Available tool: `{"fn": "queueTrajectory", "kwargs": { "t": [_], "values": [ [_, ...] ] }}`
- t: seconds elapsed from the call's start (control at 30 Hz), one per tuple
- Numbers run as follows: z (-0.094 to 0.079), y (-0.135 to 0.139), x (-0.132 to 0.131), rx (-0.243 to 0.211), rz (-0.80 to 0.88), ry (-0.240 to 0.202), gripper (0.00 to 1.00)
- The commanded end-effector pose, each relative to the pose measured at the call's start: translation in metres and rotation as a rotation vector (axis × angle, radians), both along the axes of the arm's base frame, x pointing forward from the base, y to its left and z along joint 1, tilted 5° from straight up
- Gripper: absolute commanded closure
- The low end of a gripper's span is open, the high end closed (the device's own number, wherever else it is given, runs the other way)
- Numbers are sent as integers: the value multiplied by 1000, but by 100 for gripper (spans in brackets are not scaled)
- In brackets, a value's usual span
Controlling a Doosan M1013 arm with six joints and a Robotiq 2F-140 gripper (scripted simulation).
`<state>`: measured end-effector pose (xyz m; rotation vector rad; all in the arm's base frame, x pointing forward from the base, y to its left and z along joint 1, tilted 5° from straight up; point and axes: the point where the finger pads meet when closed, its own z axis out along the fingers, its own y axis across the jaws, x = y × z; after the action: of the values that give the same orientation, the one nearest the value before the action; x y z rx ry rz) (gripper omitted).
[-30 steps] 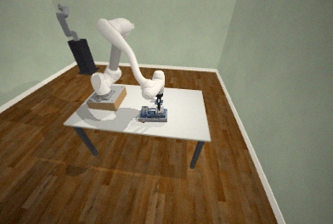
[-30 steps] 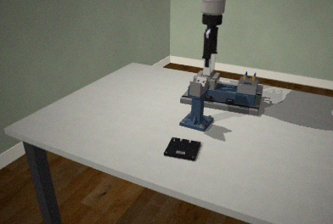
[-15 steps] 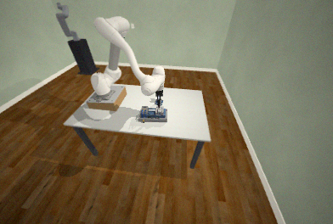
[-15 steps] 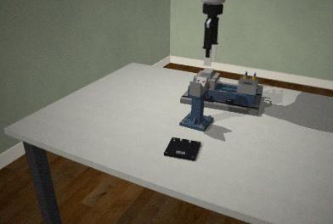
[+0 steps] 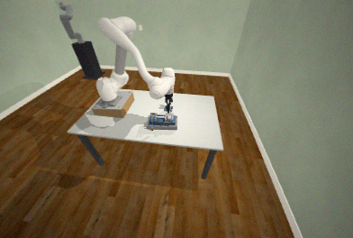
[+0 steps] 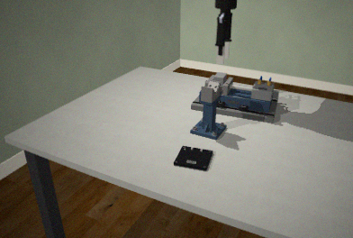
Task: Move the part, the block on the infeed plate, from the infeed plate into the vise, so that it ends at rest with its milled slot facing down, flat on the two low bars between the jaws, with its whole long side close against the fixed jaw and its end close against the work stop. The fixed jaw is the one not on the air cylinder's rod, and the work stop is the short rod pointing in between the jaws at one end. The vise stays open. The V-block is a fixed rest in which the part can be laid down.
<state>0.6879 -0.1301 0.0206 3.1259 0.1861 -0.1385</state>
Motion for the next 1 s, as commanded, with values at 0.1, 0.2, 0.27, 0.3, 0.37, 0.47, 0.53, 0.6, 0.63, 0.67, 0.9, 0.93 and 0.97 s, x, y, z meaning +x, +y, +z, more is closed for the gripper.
{"fn": "queueTrajectory", "kwargs": {
  "t": [0.1, 0.2, 0.27, 0.3, 0.37, 0.47, 0.53, 0.6, 0.63, 0.67, 0.9, 0.93, 0.97],
  "values": [
    [5, 2, 2, 0, -5, -3, 100],
    [5, 2, 2, 0, -5, -3, 100],
    [5, 2, 2, 0, -5, -3, 100],
    [5, 2, 2, 0, -5, -3, 100],
    [5, 2, 2, 0, -5, -3, 100],
    [5, 2, 2, 0, -5, -3, 100],
    [5, 2, 2, 0, -5, -3, 100],
    [5, 2, 2, 0, -5, -3, 100],
    [5, 2, 2, 0, -5, -3, 100],
    [5, 2, 2, 0, -5, -3, 100],
    [5, 2, 2, 0, -5, -3, 100],
    [5, 2, 2, 0, -5, -3, 100],
    [5, 2, 2, 0, -5, -3, 100]
  ]
}}
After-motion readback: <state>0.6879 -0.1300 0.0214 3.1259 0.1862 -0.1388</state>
